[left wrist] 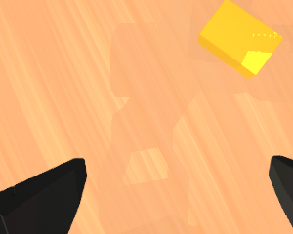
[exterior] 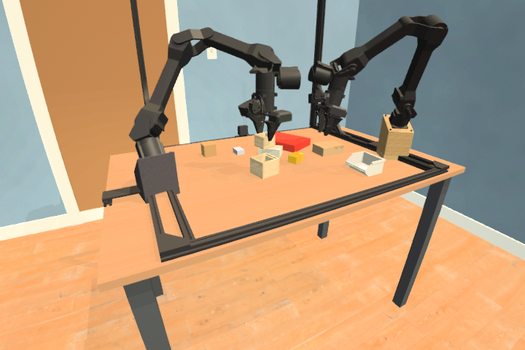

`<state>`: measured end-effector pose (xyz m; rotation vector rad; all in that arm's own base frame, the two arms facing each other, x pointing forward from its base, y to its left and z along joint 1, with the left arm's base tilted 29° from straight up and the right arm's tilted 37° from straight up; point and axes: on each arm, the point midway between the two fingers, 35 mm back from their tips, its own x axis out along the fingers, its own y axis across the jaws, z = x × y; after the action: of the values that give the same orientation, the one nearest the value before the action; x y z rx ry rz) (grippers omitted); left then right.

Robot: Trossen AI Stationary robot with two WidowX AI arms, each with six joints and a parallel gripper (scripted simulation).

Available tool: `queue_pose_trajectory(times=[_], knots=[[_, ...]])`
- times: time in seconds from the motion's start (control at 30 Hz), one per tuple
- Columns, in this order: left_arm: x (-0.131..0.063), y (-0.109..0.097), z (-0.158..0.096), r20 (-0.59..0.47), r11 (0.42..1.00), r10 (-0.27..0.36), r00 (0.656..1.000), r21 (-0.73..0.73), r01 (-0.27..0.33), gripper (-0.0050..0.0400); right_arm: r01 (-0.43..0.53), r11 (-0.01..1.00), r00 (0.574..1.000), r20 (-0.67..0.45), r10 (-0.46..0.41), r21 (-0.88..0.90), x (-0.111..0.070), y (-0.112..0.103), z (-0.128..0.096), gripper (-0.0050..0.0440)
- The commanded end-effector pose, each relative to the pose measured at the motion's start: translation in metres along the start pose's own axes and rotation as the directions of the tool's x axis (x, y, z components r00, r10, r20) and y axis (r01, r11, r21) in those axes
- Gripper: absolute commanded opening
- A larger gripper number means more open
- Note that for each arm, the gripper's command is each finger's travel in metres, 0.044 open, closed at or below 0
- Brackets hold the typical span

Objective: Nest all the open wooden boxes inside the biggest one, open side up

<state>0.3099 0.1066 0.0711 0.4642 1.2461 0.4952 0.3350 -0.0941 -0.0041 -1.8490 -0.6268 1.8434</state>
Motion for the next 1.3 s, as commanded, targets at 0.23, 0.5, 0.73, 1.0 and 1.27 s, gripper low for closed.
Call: queue_pose_trajectory(times=[0.23, 0.5, 0.73, 1.0, 1.27], knots=[[0.021, -0.023, 0.023, 0.140, 0.993, 0.095, 0.986, -0.081, -0.084, 0.0400, -0.003, 1.000, 1.000, 0.002, 0.003, 0.002, 0.000, 0.001, 0.000, 0.0000], [0.029, -0.043, 0.040, 0.273, 0.974, 0.179, 0.945, -0.186, -0.131, 0.0400, -0.003, 1.000, 1.000, 0.002, 0.003, 0.002, 0.000, 0.001, 0.000, 0.0000], [0.030, -0.056, 0.047, 0.362, 0.949, 0.243, 0.900, -0.279, -0.144, 0.0400, -0.003, 1.000, 1.000, 0.002, 0.003, 0.002, 0.000, 0.001, 0.000, 0.0000], [0.026, -0.066, 0.048, 0.435, 0.916, 0.304, 0.847, -0.377, -0.135, 0.0400, -0.003, 1.000, 1.000, 0.002, 0.003, 0.002, 0.000, 0.001, 0.000, 0.0000], [0.018, -0.075, 0.042, 0.500, 0.867, 0.370, 0.783, -0.488, -0.098, 0.0400, -0.003, 1.000, 1.000, 0.002, 0.003, 0.002, 0.000, 0.001, 0.000, 0.0000]])
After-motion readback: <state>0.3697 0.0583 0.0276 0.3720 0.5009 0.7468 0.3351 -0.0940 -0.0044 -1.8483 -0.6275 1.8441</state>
